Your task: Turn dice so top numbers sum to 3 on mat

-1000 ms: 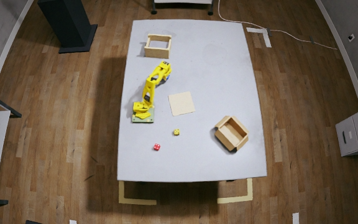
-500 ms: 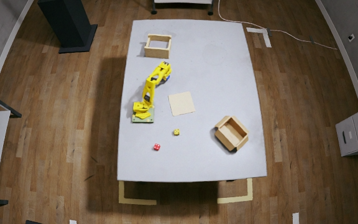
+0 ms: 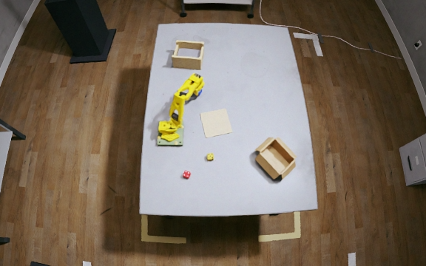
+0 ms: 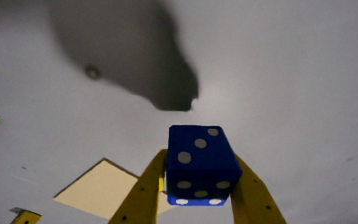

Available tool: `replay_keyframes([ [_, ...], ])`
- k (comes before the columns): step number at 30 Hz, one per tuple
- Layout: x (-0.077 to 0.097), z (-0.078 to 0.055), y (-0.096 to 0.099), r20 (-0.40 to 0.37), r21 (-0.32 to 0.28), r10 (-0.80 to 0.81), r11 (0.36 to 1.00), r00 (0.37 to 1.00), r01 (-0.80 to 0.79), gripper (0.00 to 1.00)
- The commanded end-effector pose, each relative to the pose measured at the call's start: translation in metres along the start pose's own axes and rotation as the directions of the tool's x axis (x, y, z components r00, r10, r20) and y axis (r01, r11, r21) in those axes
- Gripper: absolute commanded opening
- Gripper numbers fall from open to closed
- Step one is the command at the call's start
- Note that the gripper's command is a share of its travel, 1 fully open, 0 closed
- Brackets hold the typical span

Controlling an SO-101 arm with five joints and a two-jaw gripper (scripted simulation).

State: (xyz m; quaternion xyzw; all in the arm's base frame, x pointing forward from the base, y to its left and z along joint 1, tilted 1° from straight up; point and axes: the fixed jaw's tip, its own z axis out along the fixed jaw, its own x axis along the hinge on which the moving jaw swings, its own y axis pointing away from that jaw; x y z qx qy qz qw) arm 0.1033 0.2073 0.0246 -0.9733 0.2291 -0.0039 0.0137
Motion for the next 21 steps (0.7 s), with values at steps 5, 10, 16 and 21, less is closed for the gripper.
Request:
replay_keyframes([
  [5, 0.0013, 0.0052, 0.0019, 0.001, -0.005, -0.004, 1.000, 1.000, 0.004, 0.00],
  [10, 0.0014, 0.0071, 0.0019, 0.001, -0.005, -0.004, 1.000, 1.000, 0.004, 0.00],
  [16, 0.0014, 0.0075, 0.0019, 0.001, -0.005, -0.004, 1.000, 1.000, 0.004, 0.00],
  [21, 0.0014, 0.0105, 0.0020, 0.001, -0.005, -0.004, 1.000, 1.000, 0.004, 0.00],
])
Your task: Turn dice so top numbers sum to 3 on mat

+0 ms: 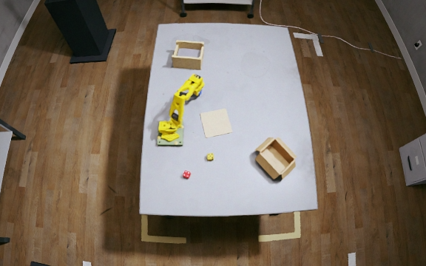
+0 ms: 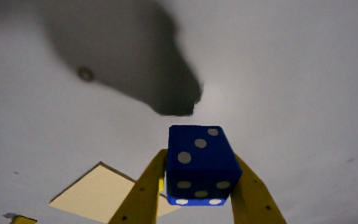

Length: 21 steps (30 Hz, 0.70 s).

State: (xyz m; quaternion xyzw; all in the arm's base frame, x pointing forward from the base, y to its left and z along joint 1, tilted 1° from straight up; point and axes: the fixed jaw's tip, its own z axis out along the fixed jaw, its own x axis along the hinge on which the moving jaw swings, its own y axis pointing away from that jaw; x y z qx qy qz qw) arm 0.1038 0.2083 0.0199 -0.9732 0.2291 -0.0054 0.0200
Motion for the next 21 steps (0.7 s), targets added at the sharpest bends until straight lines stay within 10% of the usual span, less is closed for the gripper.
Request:
replay_keyframes([
  [1, 0.0013, 0.0064, 0.0030, 0.001, -0.018, -0.004, 1.000, 1.000, 0.004, 0.00],
  [21, 0.0014, 0.0139, 0.0032, 0.001, -0.018, -0.004, 1.000, 1.000, 0.004, 0.00],
])
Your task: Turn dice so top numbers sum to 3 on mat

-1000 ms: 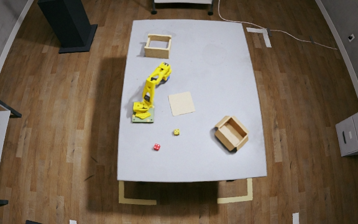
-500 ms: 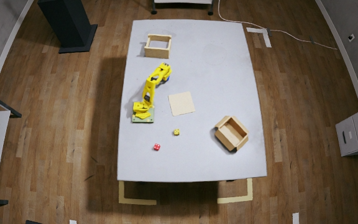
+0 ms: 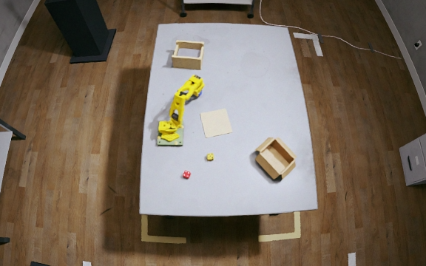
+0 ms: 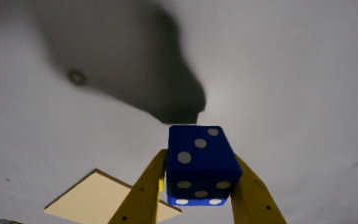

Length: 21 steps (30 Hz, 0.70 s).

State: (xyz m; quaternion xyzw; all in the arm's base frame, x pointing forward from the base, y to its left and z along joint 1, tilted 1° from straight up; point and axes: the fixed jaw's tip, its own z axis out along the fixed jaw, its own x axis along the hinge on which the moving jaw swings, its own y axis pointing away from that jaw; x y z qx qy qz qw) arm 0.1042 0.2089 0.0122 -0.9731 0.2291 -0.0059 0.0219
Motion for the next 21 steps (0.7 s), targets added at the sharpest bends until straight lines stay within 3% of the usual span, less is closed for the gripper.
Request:
replay_keyframes([
  [1, 0.0013, 0.0064, 0.0037, 0.001, -0.022, -0.004, 1.000, 1.000, 0.004, 0.00],
  [21, 0.0014, 0.0125, 0.0038, 0.001, -0.022, -0.004, 1.000, 1.000, 0.004, 0.00],
])
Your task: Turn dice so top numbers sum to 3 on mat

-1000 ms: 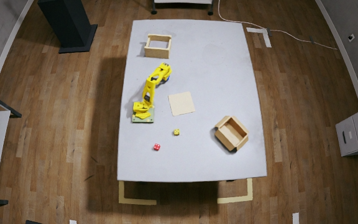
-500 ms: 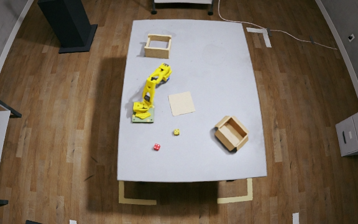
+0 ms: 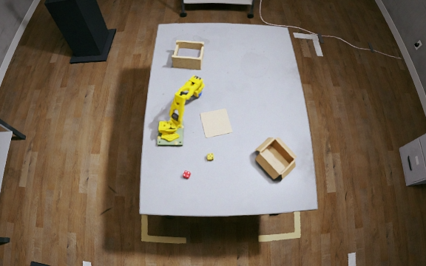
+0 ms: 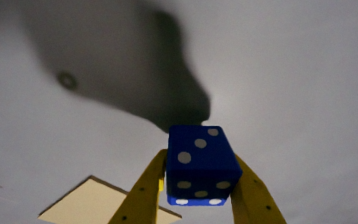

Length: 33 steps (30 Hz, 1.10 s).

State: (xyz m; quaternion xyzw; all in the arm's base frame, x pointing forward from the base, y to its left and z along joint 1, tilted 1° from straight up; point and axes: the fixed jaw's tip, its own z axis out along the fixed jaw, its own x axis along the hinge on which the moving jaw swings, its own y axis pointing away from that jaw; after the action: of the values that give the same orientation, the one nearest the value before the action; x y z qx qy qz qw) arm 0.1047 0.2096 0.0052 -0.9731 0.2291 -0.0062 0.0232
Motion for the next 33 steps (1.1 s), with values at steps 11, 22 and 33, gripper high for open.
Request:
replay_keyframes([
  [11, 0.001, 0.010, 0.005, 0.001, -0.024, -0.004, 1.000, 1.000, 0.004, 0.00],
  [22, 0.001, 0.012, 0.005, 0.001, -0.024, -0.004, 1.000, 1.000, 0.004, 0.00],
  [33, 0.001, 0.017, 0.005, 0.001, -0.024, -0.004, 1.000, 1.000, 0.004, 0.00],
])
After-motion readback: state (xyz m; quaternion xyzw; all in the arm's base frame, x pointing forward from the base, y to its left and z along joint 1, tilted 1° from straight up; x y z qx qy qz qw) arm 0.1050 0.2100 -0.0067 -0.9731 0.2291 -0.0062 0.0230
